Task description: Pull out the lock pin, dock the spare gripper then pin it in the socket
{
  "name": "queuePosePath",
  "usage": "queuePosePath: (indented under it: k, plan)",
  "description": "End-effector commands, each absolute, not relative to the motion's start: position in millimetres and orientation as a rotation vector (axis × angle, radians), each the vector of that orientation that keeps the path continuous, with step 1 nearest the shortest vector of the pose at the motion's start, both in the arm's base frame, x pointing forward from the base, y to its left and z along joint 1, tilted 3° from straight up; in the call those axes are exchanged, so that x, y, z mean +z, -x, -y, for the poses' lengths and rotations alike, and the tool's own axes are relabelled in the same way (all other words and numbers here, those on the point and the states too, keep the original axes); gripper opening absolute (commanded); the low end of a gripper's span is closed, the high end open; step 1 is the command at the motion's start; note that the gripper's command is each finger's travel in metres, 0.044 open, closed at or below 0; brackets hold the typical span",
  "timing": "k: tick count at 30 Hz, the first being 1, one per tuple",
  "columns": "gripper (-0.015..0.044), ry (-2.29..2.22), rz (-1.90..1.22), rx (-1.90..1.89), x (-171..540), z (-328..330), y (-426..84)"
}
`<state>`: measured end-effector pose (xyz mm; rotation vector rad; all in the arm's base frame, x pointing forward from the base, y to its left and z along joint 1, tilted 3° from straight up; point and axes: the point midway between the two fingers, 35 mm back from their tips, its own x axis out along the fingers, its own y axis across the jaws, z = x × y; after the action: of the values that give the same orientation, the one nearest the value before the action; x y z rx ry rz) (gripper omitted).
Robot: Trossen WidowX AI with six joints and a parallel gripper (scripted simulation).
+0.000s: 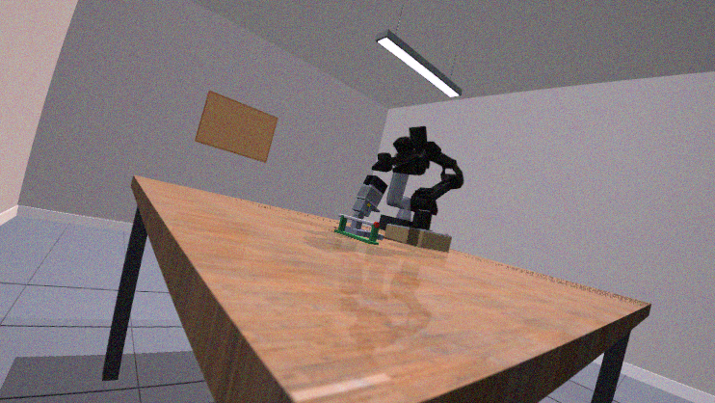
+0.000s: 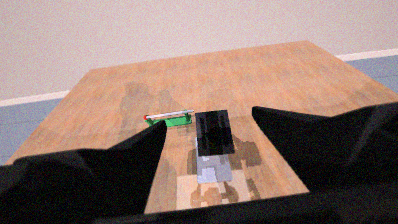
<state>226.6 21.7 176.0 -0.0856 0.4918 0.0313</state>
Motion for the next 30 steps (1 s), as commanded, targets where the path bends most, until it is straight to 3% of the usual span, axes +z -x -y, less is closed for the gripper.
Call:
queuePosePath:
  k: [1, 18, 28, 30]
  plan:
    - [0.0440, 0.085, -0.492, 0.030, 185, -22, -226]
    - [0.0440, 0.091, -0.489, 0.044, 206, -25, -226]
    - [0.0180, 0.053, -0.583, 0.033, 196, -73, -221]
    - [0.0180, 0.055, -0.586, 0.029, 195, -85, -218]
